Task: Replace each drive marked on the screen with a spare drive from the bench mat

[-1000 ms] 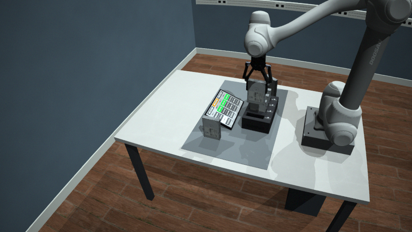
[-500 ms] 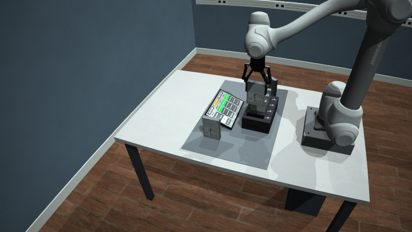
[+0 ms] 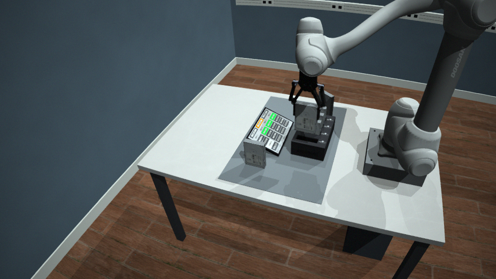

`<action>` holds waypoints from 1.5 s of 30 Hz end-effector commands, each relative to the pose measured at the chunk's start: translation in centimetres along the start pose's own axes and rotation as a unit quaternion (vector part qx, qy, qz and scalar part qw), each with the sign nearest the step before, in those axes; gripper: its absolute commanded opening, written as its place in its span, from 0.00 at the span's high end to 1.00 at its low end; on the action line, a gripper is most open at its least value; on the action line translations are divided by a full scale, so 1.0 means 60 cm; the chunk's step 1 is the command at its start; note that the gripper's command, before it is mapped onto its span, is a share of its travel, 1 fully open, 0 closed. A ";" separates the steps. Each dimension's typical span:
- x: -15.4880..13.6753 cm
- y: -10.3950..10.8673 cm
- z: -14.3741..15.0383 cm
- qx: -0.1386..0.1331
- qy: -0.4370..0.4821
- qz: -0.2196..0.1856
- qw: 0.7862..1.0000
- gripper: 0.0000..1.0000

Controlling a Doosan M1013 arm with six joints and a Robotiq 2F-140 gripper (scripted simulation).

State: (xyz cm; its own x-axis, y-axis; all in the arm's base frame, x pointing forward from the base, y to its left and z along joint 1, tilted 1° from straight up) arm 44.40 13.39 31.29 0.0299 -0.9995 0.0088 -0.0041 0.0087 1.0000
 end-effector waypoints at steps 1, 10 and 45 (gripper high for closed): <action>-0.029 0.001 0.001 0.001 0.000 0.000 1.000 0.90; -0.101 0.001 0.010 0.001 0.000 0.000 1.000 0.90; -0.185 0.000 0.029 0.001 0.000 0.000 1.000 0.90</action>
Point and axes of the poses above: the point where the finger pads meet when closed, its own y axis back along the fingers, its own z axis across the jaws, x = y × z, the point moved 10 cm from there along y, back along the fingers, and after that the axes turned 4 degrees about y, right-handed, at the moved point
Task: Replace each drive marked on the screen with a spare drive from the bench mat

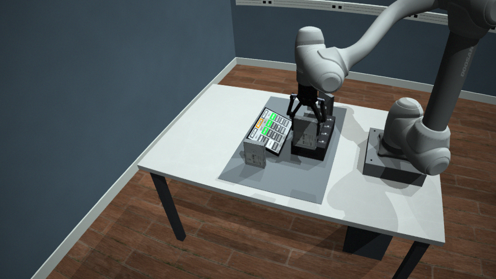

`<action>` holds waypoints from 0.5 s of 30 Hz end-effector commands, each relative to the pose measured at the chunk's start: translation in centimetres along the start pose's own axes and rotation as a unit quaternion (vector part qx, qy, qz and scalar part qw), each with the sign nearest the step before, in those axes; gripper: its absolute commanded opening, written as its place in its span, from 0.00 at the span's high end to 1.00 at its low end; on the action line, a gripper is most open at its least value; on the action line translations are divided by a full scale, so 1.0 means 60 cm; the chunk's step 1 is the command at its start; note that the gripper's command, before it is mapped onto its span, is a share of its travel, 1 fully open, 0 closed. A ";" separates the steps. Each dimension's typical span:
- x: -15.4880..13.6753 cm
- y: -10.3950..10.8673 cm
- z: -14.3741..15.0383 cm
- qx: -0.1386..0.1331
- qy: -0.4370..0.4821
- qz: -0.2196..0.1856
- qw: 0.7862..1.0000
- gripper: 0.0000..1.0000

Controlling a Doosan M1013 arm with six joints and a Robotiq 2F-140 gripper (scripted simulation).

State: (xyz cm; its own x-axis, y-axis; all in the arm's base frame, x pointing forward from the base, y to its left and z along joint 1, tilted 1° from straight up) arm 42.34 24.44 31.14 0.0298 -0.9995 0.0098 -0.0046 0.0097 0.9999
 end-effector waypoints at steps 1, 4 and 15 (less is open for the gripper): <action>0.000 0.001 0.000 0.000 0.000 0.000 1.000 0.90; 0.000 -0.001 0.000 0.000 0.000 0.000 1.000 0.90; 0.000 -0.018 0.000 0.000 0.000 0.000 1.000 0.90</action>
Point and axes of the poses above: the point where the finger pads meet when closed, its own y axis back along the fingers, its own z axis across the jaws, x = y × z, the point moved 10 cm from there along y, back along the fingers, and after that the axes turned 4 degrees about y, right-handed, at the moved point
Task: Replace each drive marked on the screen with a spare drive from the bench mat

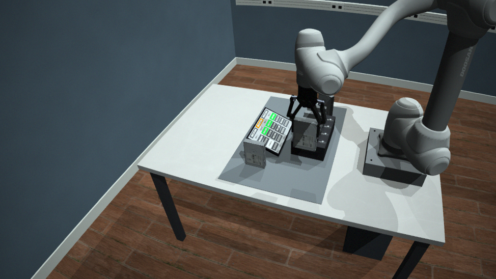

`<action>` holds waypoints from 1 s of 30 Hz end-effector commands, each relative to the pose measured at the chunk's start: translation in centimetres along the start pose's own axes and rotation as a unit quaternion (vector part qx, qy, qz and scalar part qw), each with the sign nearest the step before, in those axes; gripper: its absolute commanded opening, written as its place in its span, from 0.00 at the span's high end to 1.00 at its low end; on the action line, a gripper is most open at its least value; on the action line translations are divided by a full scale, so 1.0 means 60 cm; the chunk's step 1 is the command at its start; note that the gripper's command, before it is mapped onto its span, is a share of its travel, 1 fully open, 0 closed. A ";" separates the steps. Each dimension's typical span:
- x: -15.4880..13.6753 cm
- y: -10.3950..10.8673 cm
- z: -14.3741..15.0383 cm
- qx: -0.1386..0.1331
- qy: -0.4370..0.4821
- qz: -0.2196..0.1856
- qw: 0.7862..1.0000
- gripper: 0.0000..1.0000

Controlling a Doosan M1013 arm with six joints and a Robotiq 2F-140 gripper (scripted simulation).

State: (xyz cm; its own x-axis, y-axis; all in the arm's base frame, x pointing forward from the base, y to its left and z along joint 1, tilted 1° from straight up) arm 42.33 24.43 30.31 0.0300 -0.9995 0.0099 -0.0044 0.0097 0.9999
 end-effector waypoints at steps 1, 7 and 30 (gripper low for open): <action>0.000 -0.007 0.000 0.000 0.000 0.000 1.000 0.90; 0.000 -0.019 0.000 0.000 0.000 0.000 1.000 0.90; 0.000 -0.123 -0.001 0.000 0.000 0.000 1.000 0.90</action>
Point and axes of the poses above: the point where the finger pads meet when closed, its own y axis back along the fingers, its own z axis across the jaws, x = y × z, the point moved 10 cm from there along y, back along the fingers, and after that the axes turned 4 degrees about y, right-handed, at the moved point
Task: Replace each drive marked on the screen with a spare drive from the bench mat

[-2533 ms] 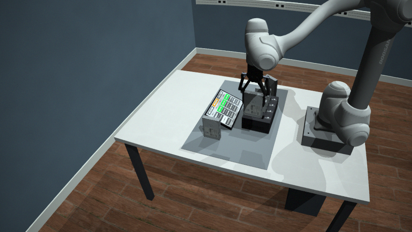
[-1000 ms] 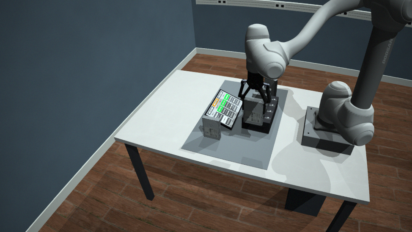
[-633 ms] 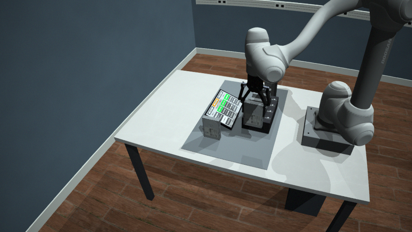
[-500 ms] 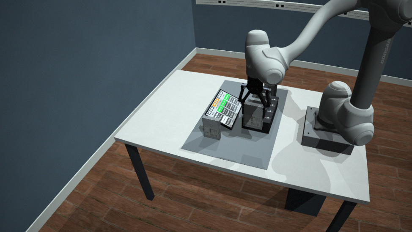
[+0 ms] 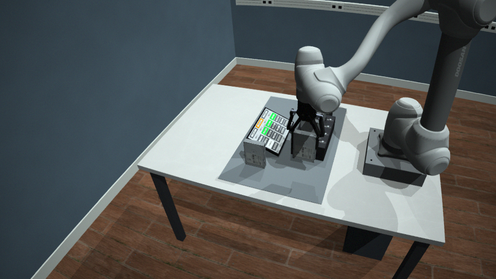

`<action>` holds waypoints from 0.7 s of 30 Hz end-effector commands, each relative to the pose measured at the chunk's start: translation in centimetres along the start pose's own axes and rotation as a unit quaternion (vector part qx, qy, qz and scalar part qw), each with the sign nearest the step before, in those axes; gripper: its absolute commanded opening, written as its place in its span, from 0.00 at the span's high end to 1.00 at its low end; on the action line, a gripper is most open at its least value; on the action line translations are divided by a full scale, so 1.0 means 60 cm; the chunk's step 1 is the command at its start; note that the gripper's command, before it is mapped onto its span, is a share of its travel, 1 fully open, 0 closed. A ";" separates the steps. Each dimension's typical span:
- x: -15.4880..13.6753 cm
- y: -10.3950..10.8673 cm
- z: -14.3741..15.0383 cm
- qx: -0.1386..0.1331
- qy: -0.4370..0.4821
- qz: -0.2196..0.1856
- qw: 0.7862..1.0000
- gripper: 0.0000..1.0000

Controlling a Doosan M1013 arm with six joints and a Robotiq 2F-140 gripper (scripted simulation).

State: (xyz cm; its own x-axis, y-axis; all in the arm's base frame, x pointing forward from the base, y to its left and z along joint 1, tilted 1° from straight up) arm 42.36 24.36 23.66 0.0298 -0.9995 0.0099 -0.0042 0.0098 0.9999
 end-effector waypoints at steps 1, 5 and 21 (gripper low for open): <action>0.000 -0.017 -0.001 0.001 0.000 0.000 1.000 0.90; 0.000 -0.039 -0.001 0.001 0.000 0.000 1.000 0.90; -0.001 -0.102 -0.001 0.001 0.000 0.000 1.000 0.90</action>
State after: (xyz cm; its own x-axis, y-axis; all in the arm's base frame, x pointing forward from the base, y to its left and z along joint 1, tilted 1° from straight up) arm 42.39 24.31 17.98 0.0299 -0.9995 0.0098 -0.0043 0.0097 0.9999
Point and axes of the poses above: the point where the finger pads meet when closed, its own y axis back along the fingers, its own z axis across the jaws, x = y × z, the point moved 10 cm from there along y, back along the fingers, and after that the axes turned 4 degrees about y, right-handed, at the moved point
